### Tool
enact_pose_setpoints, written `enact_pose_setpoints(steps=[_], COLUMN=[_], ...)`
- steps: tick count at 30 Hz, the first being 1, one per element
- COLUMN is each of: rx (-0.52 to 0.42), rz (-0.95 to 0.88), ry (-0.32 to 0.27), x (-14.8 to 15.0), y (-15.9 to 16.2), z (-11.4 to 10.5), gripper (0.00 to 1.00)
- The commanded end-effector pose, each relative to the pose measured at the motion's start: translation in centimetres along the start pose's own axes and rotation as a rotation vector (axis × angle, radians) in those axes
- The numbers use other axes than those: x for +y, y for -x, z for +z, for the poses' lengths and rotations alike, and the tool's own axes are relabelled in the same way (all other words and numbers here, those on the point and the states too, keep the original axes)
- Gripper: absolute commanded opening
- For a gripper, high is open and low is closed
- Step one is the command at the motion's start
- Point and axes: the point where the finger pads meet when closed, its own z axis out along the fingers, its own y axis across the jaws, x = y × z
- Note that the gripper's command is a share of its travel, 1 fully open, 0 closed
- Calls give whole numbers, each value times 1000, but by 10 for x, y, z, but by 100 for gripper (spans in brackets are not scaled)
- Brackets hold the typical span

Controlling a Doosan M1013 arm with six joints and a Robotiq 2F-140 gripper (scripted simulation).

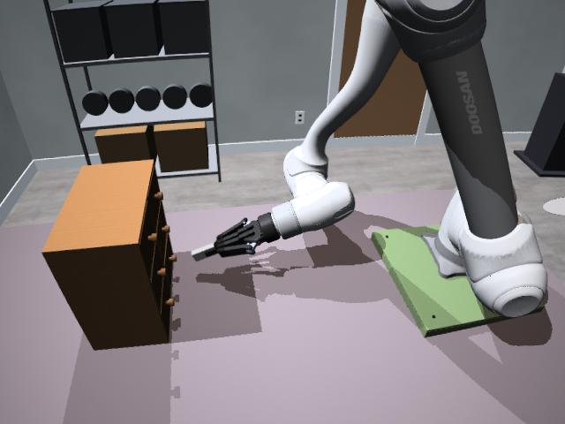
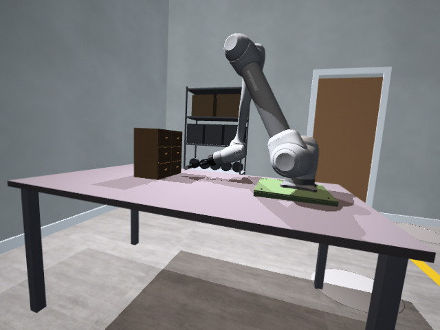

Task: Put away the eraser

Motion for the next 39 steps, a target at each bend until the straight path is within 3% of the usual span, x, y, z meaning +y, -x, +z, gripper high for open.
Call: enact_pose_setpoints(steps=[1,8,18,39], rx=[0,0,0,-53], rz=[0,0,0,0], ry=[0,0,0,0], x=[0,0,0,0], y=[2,-4,-67,-78], z=[-5,-11,-78,-92], gripper=[0,0,0,0])
